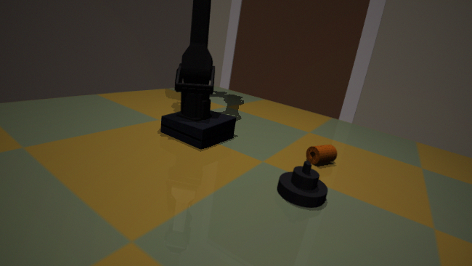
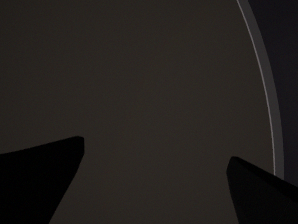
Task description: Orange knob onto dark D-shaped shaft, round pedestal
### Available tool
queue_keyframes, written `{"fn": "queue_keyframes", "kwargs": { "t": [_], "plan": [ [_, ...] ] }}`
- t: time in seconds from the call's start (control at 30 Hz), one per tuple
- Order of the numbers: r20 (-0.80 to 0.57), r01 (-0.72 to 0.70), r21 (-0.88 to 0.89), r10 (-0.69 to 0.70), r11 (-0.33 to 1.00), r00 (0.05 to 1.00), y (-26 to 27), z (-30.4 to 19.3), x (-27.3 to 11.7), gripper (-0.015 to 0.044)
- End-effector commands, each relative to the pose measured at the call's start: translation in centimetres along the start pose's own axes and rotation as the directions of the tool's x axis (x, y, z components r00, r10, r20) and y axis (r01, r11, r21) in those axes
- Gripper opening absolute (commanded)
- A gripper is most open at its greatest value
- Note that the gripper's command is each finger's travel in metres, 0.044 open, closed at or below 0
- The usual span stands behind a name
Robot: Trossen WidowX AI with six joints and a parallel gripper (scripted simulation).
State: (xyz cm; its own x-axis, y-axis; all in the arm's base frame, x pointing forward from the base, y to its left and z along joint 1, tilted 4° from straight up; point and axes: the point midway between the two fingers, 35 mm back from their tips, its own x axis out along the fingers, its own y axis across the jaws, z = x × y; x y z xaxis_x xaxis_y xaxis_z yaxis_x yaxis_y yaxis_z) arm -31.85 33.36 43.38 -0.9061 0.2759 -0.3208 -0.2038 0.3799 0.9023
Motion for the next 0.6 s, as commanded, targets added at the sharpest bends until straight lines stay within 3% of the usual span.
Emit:
{"fn": "queue_keyframes", "kwargs": {
  "t": [0.0,0.27,0.57],
  "plan": [
    [0.006,0.000,0.003,0.000,1.000,1.000,-0.1,0.4,-0.1,0.0426],
    [0.302,0.097,-0.062,-0.074,0.993,0.950,-4.5,13.4,-5.5,0.0440],
    [0.590,0.374,-0.072,-0.263,0.925,0.764,-13.7,25.7,-16.4,0.0440]
  ]
}}
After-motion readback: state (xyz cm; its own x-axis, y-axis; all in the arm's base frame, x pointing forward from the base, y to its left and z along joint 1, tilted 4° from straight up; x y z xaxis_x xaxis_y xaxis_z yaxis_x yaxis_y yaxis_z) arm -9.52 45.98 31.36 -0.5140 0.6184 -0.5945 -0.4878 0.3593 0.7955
